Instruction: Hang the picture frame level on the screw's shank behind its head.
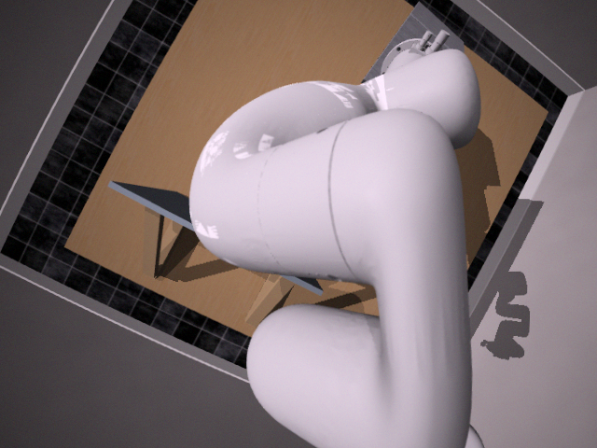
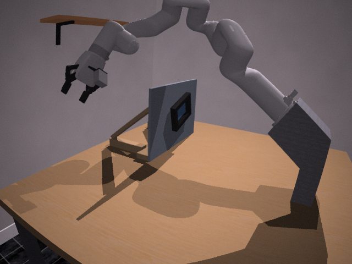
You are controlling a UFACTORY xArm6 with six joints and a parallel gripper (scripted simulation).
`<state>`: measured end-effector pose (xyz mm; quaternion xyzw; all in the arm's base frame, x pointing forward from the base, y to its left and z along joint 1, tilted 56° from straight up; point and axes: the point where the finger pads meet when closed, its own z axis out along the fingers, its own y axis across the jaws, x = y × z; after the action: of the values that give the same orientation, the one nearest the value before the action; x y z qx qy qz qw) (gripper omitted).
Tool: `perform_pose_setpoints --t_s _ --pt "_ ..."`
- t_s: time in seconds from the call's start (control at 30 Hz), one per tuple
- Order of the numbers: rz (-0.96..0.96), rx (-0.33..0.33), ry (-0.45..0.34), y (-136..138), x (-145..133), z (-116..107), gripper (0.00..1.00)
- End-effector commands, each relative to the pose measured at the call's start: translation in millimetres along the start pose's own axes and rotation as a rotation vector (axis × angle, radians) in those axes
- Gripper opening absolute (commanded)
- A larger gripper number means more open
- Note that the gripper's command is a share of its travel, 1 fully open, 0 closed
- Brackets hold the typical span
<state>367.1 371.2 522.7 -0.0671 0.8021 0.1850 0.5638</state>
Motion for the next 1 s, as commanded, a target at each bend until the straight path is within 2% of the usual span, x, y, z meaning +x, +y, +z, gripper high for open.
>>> perform_pose_setpoints --t_s 0.0,0.7,0.97 --pt "-0.057 0.033 -0.047 -16.8 -18.1 7.2 1.0" --pt "-0.076 0.046 -0.061 -23.1 -23.5 9.7 1.0" --pt "-0.089 0.072 -0.078 -34.5 -30.8 13.9 1.0"
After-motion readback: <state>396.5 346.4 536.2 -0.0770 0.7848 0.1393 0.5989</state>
